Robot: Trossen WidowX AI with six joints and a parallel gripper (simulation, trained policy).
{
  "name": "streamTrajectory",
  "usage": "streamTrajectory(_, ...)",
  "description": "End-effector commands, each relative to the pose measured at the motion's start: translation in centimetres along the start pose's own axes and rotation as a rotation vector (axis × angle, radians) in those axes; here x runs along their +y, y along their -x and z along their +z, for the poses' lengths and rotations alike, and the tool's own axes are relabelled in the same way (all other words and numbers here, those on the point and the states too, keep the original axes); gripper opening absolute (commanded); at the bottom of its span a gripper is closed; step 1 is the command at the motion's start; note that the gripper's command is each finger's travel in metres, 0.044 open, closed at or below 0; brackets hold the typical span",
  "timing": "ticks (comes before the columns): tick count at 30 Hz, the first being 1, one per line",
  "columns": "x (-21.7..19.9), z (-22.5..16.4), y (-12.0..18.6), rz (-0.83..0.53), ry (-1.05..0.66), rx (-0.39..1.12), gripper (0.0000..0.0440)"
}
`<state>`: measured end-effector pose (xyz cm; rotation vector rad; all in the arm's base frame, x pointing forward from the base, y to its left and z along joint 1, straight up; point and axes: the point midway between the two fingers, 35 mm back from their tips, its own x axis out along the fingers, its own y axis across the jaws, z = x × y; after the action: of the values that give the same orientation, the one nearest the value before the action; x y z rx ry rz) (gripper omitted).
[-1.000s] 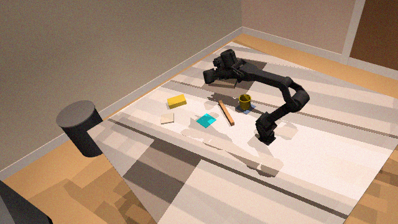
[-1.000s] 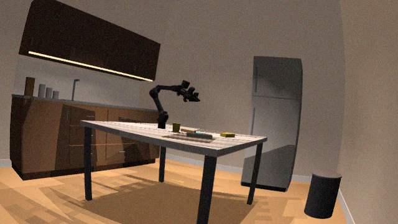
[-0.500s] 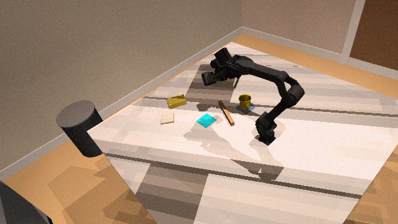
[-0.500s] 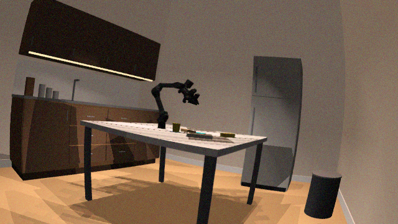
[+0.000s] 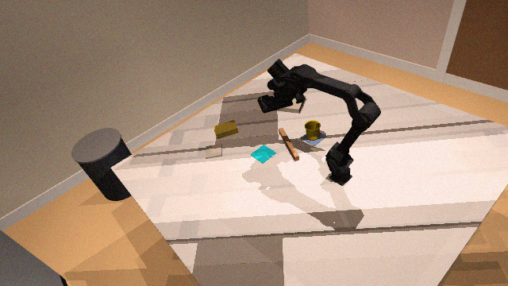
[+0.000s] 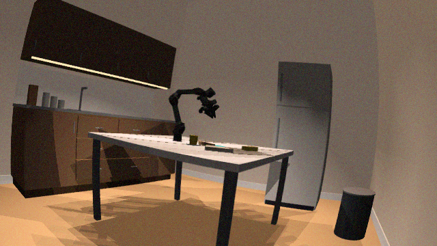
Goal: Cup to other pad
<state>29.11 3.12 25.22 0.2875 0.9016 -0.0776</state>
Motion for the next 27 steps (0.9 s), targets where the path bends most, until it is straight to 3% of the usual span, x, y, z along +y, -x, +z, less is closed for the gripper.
streamTrajectory(1,-0.2,-0.4,0.1,-0.022,-0.002,0.050,0.0132)
streamTrajectory(27,-4.0,-3.9,-0.6,-0.212,0.045,0.444,0.0170)
